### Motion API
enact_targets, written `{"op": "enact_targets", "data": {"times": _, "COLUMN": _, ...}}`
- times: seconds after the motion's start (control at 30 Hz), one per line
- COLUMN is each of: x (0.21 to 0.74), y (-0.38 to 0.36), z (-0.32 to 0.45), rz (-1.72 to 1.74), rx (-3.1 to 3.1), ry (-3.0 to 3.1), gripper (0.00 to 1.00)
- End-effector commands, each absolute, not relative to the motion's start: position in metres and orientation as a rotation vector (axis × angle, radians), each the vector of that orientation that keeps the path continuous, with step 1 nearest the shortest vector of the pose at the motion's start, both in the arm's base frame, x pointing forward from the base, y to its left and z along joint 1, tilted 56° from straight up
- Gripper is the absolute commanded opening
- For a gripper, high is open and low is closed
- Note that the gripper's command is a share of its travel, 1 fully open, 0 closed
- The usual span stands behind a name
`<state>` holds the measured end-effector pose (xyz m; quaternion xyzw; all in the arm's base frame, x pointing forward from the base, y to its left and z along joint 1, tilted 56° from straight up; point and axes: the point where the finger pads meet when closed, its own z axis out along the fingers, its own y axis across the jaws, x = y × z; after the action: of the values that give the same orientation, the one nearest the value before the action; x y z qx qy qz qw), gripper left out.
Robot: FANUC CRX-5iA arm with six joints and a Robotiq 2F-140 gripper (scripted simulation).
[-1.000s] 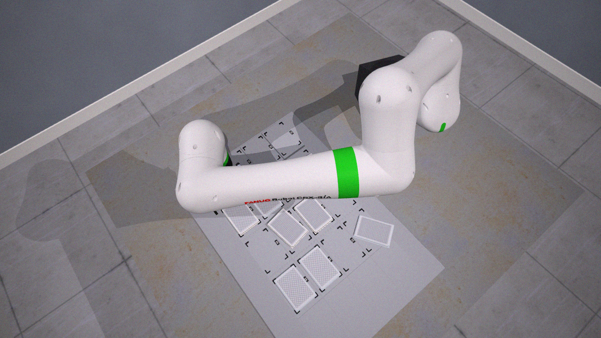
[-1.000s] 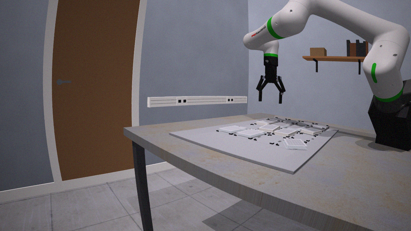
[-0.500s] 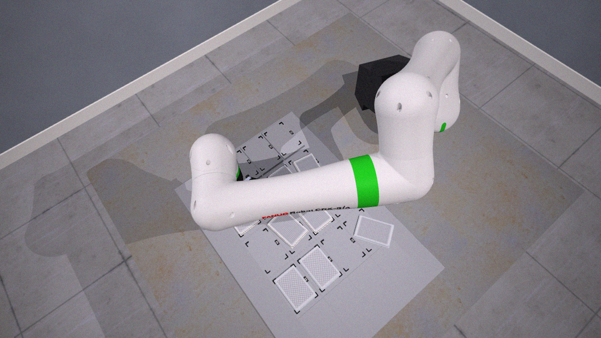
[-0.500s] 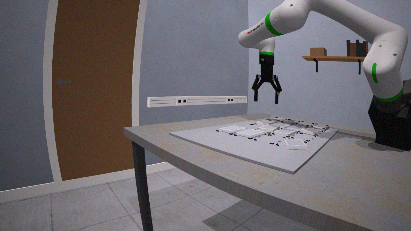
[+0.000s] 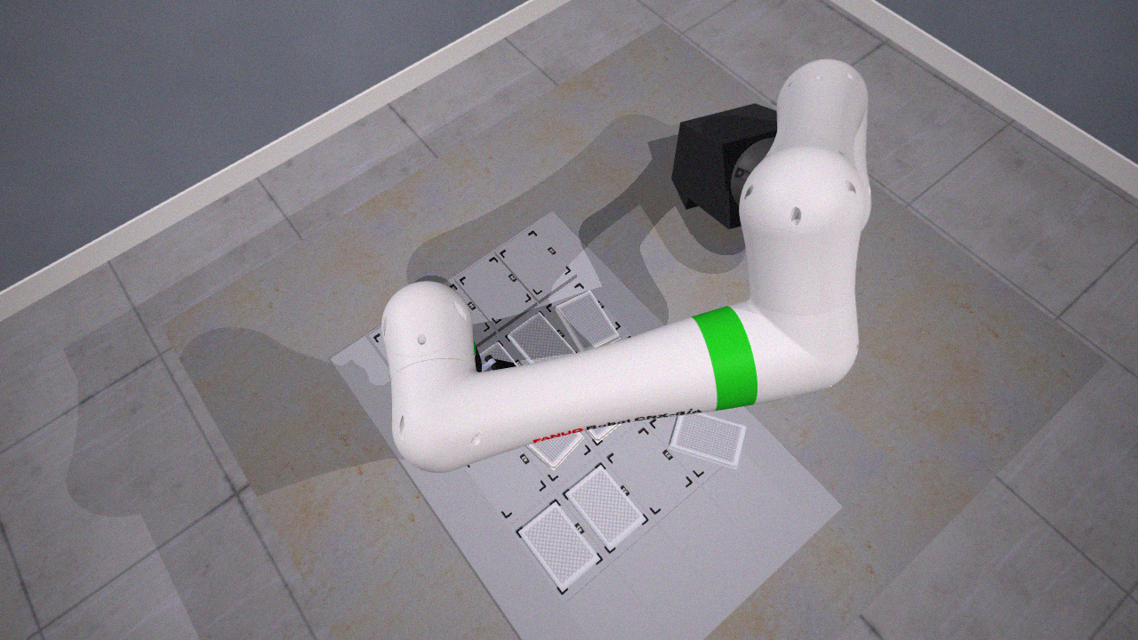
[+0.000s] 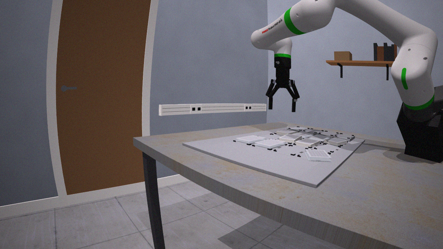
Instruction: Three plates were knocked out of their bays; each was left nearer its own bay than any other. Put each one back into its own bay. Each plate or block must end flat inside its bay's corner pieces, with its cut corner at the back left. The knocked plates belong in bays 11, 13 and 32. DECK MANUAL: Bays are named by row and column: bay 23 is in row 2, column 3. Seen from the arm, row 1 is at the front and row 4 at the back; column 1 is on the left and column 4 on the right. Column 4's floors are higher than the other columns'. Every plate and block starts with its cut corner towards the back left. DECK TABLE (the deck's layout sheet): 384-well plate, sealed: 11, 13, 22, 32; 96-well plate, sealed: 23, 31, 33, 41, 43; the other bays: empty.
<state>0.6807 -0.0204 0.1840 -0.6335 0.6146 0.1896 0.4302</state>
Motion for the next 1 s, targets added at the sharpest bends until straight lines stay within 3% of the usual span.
{"op": "enact_targets", "data": {"times": 0.0, "x": 0.678, "y": -0.013, "z": 0.195, "rz": 0.47, "rx": -1.58, "ry": 1.534, "gripper": 1.0}}
{"op": "enact_targets", "data": {"times": 0.97, "x": 0.66, "y": 0.053, "z": 0.278, "rz": 0.47, "rx": -1.58, "ry": 1.534, "gripper": 1.0}}
